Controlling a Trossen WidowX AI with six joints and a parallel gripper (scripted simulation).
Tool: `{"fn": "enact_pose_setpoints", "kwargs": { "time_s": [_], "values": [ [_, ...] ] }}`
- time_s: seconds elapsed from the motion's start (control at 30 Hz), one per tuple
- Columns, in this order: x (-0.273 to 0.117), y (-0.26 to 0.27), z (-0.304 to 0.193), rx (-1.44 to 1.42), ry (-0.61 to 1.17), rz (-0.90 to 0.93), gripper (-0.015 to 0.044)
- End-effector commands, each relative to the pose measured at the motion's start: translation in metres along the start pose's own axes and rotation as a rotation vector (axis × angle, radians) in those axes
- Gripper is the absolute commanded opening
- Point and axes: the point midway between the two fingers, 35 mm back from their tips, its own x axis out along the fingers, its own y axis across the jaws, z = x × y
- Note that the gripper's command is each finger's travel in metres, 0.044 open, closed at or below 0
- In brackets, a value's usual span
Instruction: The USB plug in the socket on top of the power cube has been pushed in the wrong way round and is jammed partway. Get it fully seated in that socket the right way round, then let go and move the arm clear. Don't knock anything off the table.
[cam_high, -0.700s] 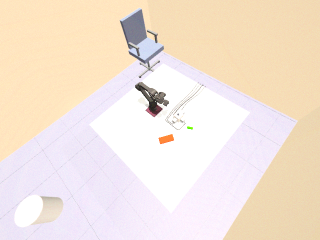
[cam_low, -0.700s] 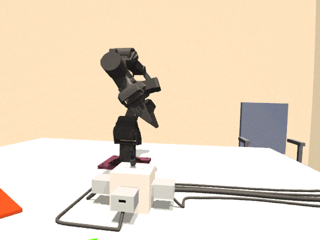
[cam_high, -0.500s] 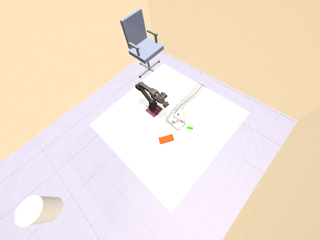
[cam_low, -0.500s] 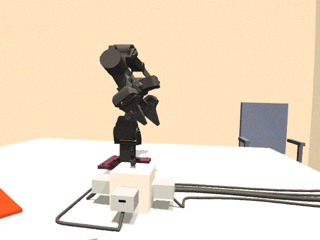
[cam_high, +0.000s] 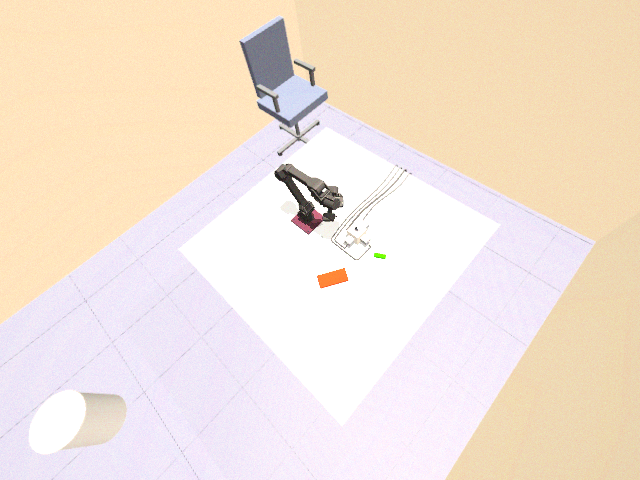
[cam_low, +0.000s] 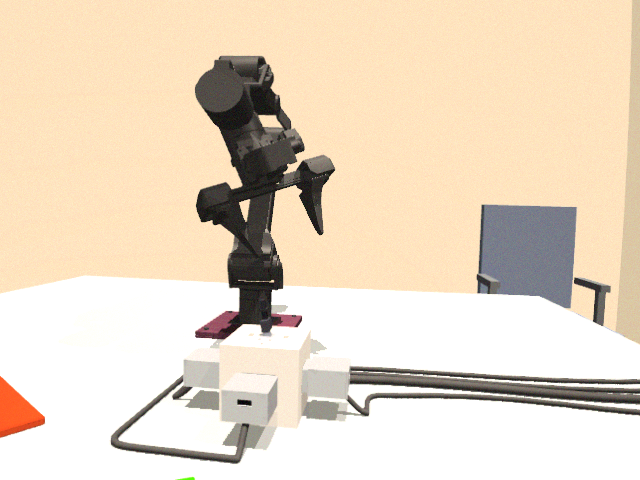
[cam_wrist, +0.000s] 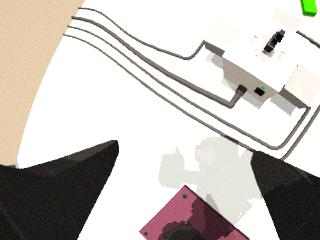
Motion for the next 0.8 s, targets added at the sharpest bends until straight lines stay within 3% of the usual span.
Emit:
{"fn": "enact_pose_setpoints", "kwargs": {
  "time_s": [0.0,0.37,0.77],
  "values": [
    [0.002,-0.028,0.052,0.777,0.077,-0.163,0.044],
    [0.017,-0.05,0.085,1.354,0.051,-0.339,0.044],
    [0.035,-0.068,0.114,1.962,-0.113,-0.525,0.044]
  ]
}}
